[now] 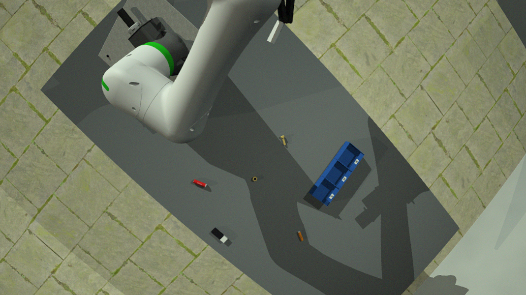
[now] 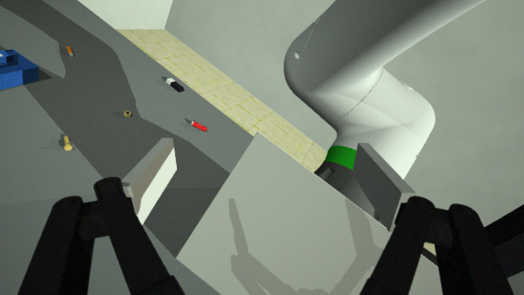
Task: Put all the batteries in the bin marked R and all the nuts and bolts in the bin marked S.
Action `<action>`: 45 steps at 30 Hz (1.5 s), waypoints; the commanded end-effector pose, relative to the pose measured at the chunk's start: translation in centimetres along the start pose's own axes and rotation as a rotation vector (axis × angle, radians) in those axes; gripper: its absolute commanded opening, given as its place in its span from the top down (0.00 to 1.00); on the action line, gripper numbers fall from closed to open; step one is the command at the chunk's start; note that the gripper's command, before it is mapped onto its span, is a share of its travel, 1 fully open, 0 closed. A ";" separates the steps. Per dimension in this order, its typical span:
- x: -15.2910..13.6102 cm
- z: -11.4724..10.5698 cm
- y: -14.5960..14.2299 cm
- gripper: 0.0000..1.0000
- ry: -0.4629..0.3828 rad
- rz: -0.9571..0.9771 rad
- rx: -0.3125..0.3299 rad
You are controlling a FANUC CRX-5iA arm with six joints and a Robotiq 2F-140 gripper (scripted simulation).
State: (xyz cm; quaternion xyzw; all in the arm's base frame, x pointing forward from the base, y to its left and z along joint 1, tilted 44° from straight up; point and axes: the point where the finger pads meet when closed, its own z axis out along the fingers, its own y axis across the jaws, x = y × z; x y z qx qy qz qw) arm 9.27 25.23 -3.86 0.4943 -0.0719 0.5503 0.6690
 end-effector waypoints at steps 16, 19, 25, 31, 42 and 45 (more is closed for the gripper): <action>0.0 0.0 0.0 0.00 0.000 0.000 0.000; -1.4 0.3 -0.8 0.85 0.000 0.000 0.000; -5.8 1.4 -3.1 0.85 0.000 0.000 0.000; -10.1 2.4 -5.3 0.85 0.000 0.000 0.000; -12.9 3.7 -7.4 0.85 -0.030 -0.020 0.035; -11.6 3.4 -8.0 0.85 -0.094 -0.097 0.038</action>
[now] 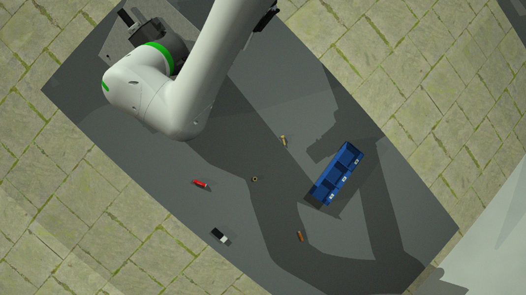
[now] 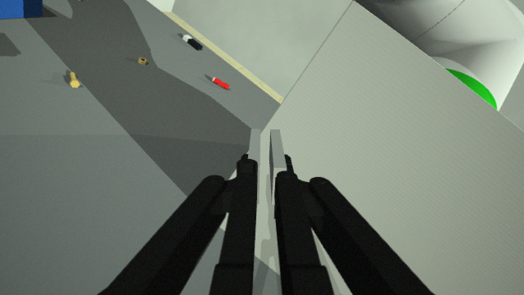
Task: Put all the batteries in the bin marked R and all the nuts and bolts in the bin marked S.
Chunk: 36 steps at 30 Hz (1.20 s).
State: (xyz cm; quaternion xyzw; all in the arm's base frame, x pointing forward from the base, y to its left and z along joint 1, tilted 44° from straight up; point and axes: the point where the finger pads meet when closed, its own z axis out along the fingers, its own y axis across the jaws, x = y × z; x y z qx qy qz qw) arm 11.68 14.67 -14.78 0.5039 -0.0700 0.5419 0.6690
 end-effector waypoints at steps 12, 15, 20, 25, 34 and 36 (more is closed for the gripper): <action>4.8 1.3 -3.7 0.85 -0.293 -0.288 0.138; 5.7 1.8 -4.6 0.85 -0.345 -0.334 0.171; 7.1 2.9 -6.0 0.85 -0.428 -0.404 0.230; 8.0 3.8 -7.0 0.85 -0.494 -0.455 0.284; 10.1 6.1 -9.4 0.85 -0.611 -0.537 0.396; 10.9 7.3 -10.3 0.85 -0.647 -0.561 0.435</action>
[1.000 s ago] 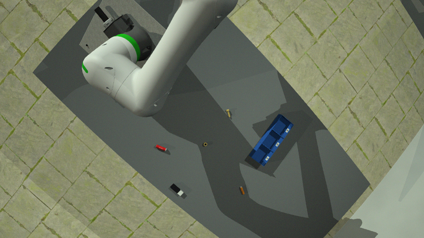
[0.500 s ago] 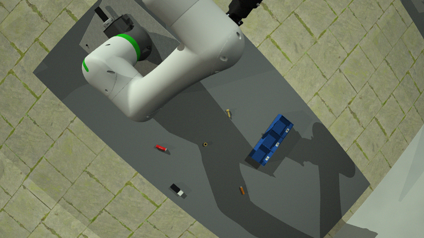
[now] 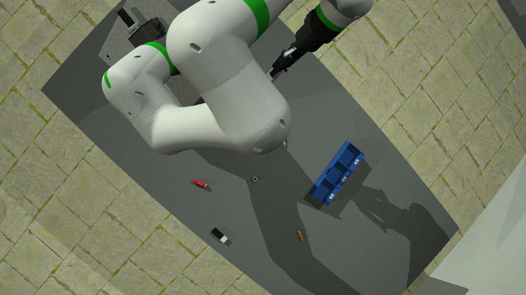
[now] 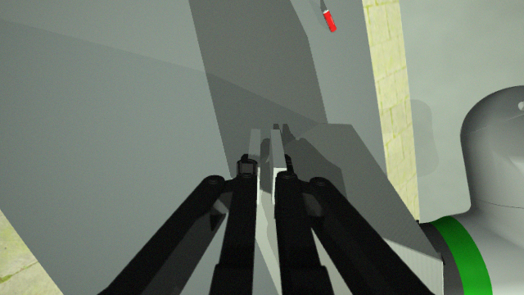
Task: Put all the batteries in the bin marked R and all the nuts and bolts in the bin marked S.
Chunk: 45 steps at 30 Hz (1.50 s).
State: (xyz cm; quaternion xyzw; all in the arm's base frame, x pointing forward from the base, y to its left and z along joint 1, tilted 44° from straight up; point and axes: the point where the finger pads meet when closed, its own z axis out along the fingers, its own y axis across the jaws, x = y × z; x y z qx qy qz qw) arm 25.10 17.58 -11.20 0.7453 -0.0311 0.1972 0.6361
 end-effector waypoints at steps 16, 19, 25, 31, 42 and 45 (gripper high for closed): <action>7.4 3.1 0.5 0.85 -0.148 -0.147 0.228; 9.5 4.4 0.9 0.85 -0.179 -0.182 0.306; 11.7 6.0 1.4 0.85 -0.201 -0.211 0.384; 13.9 7.9 2.2 0.85 -0.213 -0.234 0.461; 16.9 10.9 3.6 0.85 -0.210 -0.260 0.583; 18.3 12.5 4.5 0.85 -0.208 -0.263 0.603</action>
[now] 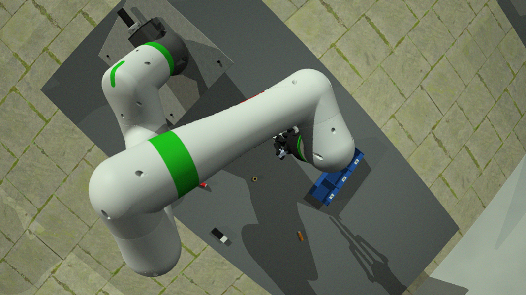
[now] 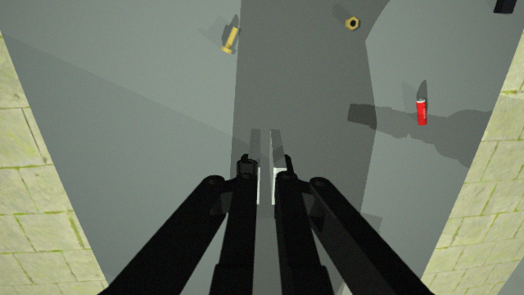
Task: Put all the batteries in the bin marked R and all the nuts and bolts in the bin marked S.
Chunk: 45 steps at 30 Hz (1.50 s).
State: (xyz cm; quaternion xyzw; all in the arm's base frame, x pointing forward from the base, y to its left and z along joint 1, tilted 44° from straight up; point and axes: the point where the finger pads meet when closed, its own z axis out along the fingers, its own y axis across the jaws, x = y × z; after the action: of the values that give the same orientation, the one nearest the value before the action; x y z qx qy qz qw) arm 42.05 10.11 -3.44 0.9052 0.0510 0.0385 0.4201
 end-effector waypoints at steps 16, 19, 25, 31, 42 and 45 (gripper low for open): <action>3.1 1.5 4.8 0.85 0.025 -0.035 0.103; 3.9 1.8 4.7 0.85 0.028 -0.085 0.102; 8.5 3.4 3.6 0.85 0.031 -0.140 0.102; 11.6 4.4 3.0 0.85 0.031 -0.140 0.102; 20.1 7.4 1.1 0.85 0.031 -0.140 0.102; 20.9 7.6 0.9 0.85 0.031 -0.140 0.102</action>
State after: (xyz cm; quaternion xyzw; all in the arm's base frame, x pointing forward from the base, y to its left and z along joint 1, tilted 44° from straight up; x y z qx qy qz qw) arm 61.45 6.21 -6.24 0.9189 0.1234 0.0237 0.3739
